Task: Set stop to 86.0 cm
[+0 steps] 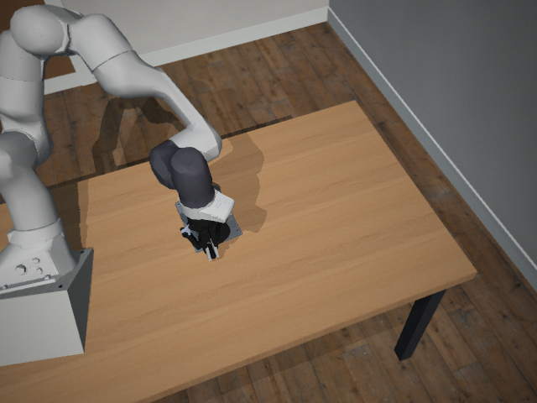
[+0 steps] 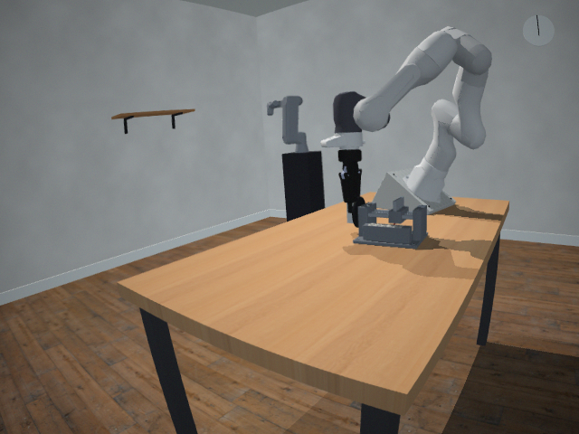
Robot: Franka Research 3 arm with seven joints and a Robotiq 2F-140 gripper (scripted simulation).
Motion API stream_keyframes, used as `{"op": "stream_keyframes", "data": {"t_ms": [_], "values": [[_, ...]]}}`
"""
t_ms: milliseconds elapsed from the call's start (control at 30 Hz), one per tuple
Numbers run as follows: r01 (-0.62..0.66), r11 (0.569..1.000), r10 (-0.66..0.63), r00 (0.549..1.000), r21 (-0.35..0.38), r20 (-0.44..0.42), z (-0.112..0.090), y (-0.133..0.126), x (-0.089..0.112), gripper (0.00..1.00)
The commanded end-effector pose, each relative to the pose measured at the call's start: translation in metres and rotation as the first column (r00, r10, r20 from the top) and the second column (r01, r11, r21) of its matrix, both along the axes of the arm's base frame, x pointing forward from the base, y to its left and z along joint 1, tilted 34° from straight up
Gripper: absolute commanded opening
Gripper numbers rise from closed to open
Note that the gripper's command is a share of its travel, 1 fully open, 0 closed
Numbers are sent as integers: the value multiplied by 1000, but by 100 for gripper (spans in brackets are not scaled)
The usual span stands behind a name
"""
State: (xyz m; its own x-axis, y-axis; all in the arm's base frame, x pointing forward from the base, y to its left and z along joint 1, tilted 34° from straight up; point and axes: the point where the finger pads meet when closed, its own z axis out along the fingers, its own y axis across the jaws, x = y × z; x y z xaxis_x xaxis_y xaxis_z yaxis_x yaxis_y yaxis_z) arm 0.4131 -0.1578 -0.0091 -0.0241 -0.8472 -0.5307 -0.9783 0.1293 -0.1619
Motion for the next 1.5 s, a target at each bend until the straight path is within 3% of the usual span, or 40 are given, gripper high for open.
{"op": "stream_keyframes", "data": {"t_ms": [0,367,700,1467], "values": [[-9,1000,9,1000,2,4,6,-4,-9,4],[-9,1000,9,1000,2,4,27,-17,-15,4],[-9,1000,9,1000,2,4,48,-30,-1,4],[-9,1000,9,1000,2,4,50,-32,36,4]]}}
